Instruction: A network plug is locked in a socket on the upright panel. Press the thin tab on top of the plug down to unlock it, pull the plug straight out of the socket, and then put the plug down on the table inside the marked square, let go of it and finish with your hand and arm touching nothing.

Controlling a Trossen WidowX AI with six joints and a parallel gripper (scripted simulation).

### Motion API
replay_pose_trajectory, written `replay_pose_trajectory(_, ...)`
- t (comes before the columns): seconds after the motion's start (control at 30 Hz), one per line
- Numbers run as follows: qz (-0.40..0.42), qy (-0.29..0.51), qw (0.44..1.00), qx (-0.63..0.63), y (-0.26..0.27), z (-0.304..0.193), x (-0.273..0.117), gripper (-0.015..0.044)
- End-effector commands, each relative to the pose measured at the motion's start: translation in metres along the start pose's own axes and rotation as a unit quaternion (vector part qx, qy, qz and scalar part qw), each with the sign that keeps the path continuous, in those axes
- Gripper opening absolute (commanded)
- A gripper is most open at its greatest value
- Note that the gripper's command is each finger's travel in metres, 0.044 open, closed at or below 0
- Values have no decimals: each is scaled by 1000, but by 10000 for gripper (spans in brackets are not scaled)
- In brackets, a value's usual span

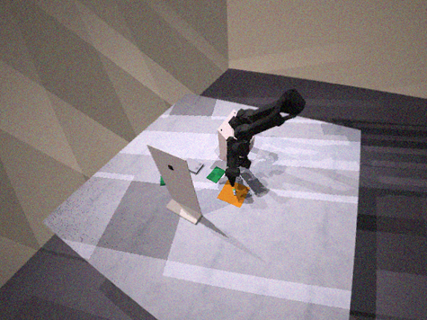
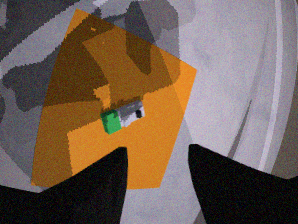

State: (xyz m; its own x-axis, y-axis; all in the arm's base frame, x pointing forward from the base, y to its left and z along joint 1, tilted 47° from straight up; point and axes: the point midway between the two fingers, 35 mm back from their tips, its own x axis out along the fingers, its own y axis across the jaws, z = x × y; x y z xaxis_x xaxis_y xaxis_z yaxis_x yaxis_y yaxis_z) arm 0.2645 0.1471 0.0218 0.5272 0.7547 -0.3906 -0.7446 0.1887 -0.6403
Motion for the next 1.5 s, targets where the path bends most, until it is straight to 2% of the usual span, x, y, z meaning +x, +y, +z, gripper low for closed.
replay_pose_trajectory(0.0, 0, -2, 1000, -3, -3, 0, -2, 156)
replay_pose_trajectory(1.47, 3, 1, 1000, -5, -24, -3, -30, 156)
